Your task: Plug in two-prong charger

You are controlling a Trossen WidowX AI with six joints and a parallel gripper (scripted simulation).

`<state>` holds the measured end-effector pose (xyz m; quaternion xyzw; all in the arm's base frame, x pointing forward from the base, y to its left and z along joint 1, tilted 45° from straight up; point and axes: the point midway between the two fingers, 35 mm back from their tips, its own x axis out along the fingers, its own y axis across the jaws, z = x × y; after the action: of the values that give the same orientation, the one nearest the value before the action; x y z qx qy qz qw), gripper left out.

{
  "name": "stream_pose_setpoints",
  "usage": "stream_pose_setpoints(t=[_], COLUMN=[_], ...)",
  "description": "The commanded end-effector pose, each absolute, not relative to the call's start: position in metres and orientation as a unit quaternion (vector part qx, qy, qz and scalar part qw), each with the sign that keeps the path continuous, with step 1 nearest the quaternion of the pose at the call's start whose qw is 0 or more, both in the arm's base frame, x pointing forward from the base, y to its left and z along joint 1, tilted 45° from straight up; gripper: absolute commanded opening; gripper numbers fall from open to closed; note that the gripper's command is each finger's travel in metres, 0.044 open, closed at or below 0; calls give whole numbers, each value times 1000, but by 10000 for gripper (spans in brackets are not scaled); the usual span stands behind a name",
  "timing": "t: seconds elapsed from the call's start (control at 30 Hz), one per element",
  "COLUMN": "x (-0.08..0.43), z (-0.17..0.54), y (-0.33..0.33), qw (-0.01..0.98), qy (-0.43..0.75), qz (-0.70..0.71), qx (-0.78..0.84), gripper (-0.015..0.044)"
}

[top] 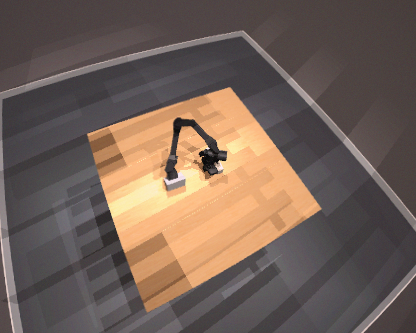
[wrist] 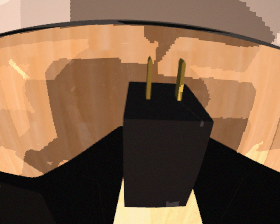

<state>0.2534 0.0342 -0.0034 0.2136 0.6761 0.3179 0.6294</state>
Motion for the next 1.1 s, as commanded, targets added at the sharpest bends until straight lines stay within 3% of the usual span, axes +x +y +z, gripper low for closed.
stream_pose_setpoints(t=[0.0, 1.07], x=[256, 263], z=[-3, -3], y=[35, 36], qw=[629, 630], qy=[676, 676], qz=[317, 317], qx=[215, 215], gripper=[0, 0])
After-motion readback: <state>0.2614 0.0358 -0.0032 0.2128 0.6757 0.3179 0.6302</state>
